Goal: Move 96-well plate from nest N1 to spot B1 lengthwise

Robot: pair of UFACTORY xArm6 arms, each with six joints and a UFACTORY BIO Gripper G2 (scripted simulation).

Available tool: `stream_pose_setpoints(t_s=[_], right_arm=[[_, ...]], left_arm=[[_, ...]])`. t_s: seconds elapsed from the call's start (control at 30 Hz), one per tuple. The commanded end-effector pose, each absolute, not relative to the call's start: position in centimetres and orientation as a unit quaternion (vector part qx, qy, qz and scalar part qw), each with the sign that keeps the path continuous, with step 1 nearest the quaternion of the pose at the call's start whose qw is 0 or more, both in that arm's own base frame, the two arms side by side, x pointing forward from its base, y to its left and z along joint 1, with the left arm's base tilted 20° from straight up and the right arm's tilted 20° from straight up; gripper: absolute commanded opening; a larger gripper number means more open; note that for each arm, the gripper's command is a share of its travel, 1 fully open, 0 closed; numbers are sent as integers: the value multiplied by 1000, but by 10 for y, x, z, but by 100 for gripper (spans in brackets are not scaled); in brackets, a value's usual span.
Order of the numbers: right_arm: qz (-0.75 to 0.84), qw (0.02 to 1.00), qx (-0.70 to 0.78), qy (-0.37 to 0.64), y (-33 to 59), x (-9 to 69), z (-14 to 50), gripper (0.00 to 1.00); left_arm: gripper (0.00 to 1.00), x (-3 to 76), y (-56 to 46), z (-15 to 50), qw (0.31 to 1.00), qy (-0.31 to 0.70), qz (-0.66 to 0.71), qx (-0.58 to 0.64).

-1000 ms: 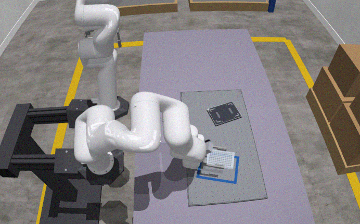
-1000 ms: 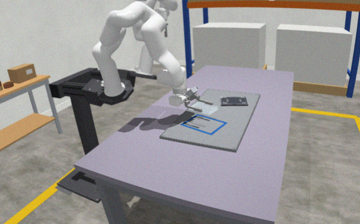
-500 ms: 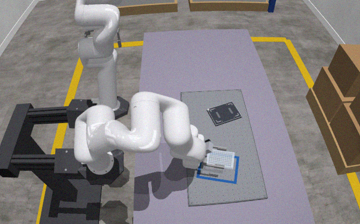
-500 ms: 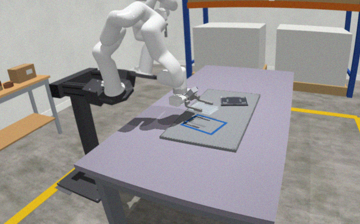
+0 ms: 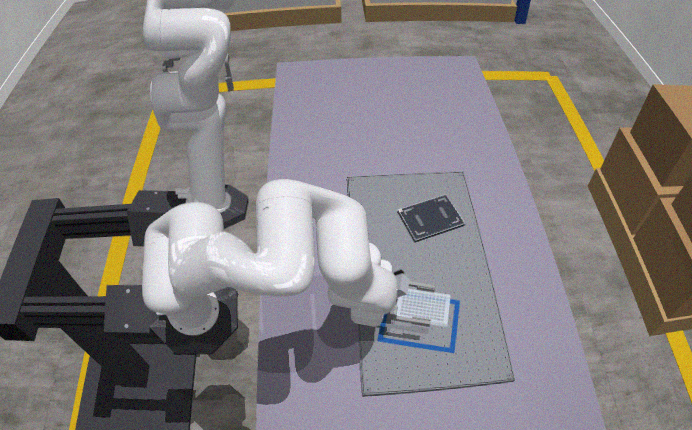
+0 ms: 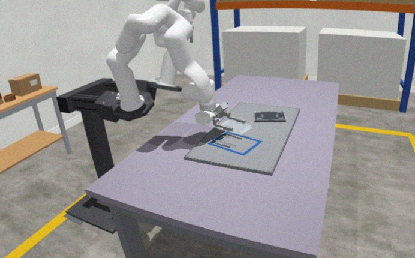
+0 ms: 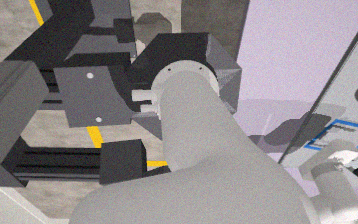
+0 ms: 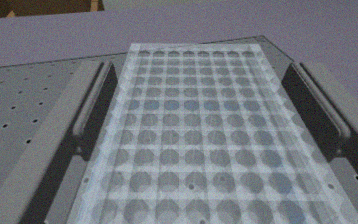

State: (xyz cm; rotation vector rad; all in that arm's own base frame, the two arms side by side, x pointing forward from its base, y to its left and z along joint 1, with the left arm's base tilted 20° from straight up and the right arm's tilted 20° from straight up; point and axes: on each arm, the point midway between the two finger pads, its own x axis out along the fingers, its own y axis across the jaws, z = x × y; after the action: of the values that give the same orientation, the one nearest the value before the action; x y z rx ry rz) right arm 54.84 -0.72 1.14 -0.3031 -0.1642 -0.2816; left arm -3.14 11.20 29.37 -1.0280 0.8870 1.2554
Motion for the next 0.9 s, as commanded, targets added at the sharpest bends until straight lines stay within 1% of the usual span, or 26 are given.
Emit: stream_pose_setpoints(t_s=[0.0,0.87], right_arm=[[-139,975,-150,-84,-9,551,6,0],[-139,975,-150,-84,-20,555,-29,0]], left_arm=[[100,-31,112,294,602,383,543,-443],[100,-31,112,294,602,383,543,-443]])
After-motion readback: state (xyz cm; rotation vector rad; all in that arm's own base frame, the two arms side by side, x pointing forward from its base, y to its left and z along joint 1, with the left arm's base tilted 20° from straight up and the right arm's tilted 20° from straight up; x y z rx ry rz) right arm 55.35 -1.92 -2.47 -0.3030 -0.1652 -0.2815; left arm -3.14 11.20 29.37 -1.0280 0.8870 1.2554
